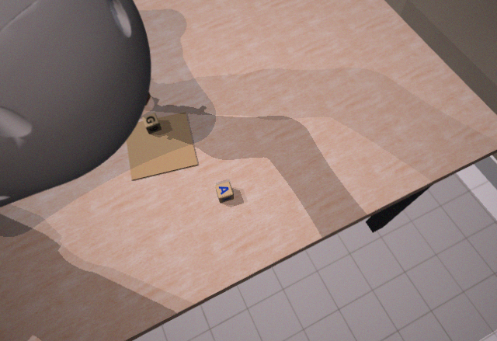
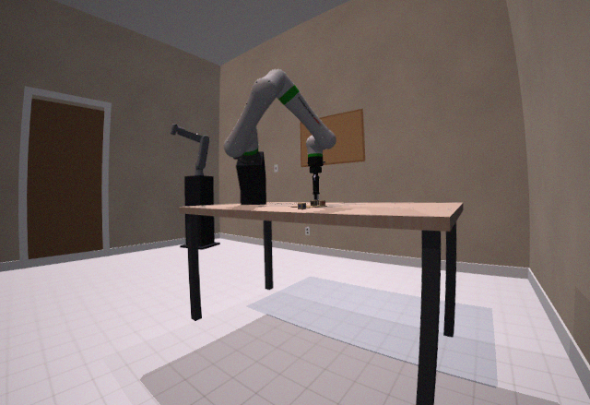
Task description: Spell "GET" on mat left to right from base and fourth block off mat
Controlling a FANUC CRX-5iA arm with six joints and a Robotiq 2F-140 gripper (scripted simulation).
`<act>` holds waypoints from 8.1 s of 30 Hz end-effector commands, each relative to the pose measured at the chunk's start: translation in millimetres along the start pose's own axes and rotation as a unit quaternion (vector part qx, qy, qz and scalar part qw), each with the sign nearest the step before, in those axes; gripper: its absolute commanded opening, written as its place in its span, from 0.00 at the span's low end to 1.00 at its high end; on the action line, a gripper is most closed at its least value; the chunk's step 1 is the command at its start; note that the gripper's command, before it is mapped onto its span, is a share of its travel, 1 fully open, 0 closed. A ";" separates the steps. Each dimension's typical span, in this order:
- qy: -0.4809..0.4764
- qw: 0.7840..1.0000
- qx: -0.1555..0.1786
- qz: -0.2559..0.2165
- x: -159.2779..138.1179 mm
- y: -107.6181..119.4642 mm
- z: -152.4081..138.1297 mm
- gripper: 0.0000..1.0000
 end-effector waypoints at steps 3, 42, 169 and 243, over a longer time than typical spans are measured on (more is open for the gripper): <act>0.000 1.000 0.000 0.000 -0.1 0.2 0.1 0.16; 0.000 1.000 0.000 0.000 -0.1 33.2 0.1 0.16; 0.511 0.860 0.000 0.000 40.5 9.1 -185.4 0.16; 0.511 0.860 0.000 0.000 40.5 4.7 -185.4 0.16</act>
Point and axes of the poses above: the point where the finger pads meet when closed, its own y axis back along the fingers, its own z axis across the jaws, x = y × z, the point moved 6 cm from there along y, back along the fingers, and after that the axes turned 7 degrees about y, right-handed, at the moved point
